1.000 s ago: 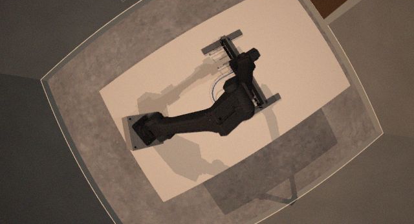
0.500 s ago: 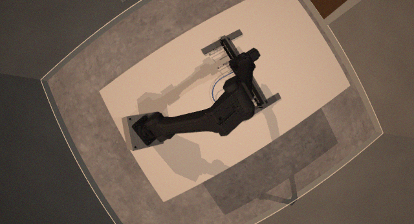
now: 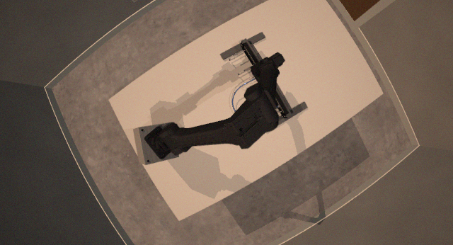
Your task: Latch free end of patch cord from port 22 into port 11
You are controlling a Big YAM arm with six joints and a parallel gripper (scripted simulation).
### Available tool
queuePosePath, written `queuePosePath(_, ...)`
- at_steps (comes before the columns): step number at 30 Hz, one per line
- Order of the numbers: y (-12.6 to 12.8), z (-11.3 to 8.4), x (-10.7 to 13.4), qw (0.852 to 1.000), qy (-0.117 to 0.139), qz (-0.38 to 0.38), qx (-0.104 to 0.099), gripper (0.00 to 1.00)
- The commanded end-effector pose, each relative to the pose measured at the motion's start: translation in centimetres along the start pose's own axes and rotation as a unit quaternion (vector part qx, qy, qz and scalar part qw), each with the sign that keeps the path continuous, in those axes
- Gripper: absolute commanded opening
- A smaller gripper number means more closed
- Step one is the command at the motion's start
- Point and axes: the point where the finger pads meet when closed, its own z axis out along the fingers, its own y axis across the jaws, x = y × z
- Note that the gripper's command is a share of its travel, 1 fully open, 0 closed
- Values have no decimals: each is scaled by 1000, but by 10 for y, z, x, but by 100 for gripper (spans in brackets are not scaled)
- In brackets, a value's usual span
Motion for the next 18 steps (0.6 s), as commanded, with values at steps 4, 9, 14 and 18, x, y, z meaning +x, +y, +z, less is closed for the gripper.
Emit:
queuePosePath(4, -8, -41, -80, 995, -89, 32, -5, 0)
queuePosePath(9, -8, -41, -80, 995, -89, 32, -5, 0)
queuePosePath(14, -6, -14, -20, 1000, -27, 9, -1, 0)
queuePosePath(18, -6, -13, -14, 1000, -24, 7, 0, 0)
